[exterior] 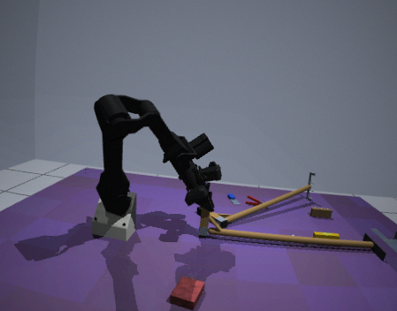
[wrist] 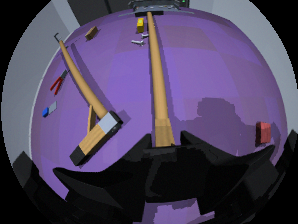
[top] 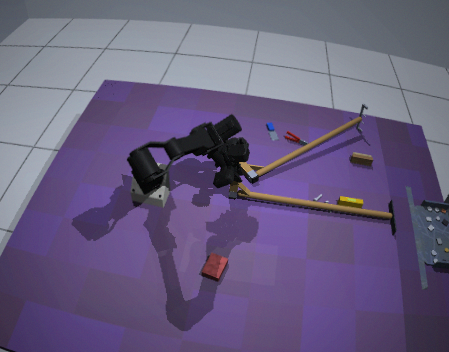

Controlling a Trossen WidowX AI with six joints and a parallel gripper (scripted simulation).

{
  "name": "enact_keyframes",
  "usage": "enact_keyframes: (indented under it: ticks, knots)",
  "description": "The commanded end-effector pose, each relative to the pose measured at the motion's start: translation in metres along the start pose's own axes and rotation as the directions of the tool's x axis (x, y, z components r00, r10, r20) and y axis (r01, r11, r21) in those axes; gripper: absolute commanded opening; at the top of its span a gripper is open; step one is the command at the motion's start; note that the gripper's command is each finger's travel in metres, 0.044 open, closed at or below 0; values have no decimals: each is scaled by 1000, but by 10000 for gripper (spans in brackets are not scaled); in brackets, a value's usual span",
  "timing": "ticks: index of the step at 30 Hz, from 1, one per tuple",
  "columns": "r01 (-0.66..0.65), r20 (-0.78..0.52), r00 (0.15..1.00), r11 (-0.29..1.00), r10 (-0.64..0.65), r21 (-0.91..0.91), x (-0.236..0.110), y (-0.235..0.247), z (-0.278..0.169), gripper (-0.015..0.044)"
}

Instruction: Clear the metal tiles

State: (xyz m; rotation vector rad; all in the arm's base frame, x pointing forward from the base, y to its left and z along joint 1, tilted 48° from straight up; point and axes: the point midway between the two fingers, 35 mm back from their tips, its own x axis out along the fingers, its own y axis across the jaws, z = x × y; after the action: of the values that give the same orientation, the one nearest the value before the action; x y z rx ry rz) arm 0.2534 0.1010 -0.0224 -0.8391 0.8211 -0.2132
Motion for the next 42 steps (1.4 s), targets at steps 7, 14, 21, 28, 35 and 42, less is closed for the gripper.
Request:
enact_keyframes:
  ticks: [7,14,21,28,35,42]
  knots:
    - [-7,-3,1000,1000,7,-1,0,-14,2,0]
    - [-10,-5,1000,1000,10,-2,0,-24,2,0]
    - [-12,-5,1000,1000,12,-4,0,-33,3,0]
    - [-13,-6,1000,1000,13,-5,0,-42,3,0]
    - [-13,-5,1000,1000,13,-7,0,-52,2,0]
    - [-13,-4,1000,1000,13,-9,-1,-61,2,0]
